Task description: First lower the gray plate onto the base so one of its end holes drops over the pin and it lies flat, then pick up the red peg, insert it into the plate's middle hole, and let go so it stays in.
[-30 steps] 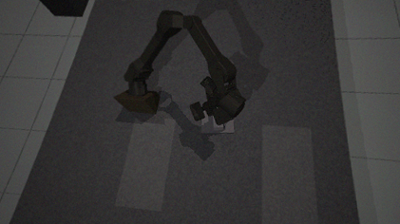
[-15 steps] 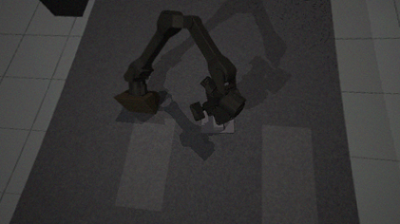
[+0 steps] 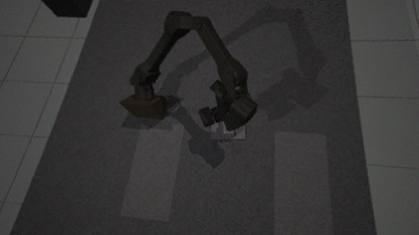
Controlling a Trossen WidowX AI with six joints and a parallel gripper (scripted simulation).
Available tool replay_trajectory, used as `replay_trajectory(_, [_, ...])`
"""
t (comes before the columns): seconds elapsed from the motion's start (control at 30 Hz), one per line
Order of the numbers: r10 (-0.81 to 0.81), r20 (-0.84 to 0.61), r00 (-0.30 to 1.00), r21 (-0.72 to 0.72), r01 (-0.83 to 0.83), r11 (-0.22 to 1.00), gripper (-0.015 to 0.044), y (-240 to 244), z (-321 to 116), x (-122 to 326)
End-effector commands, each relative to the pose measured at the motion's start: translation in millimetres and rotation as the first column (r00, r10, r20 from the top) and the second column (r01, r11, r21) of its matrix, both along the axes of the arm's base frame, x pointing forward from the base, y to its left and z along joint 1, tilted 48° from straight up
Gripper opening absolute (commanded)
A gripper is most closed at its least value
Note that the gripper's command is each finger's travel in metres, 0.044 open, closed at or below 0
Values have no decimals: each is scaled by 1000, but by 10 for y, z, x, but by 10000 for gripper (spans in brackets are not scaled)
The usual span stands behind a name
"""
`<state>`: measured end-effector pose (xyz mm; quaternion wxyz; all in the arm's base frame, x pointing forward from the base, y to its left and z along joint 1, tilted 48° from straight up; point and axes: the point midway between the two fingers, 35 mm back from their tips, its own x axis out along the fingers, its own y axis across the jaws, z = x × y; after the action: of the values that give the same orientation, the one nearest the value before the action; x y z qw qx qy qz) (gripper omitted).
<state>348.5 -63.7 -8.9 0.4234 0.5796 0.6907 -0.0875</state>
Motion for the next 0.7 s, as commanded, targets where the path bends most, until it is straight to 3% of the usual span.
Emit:
replay_trajectory(0.0, [-5, -3, 1000, 4, 5, 1000, 150, -16, 14, -2])
replay_trajectory(0.67, [-10, -6, 1000, 7, 10, 1000, 150, -124, 106, -27])
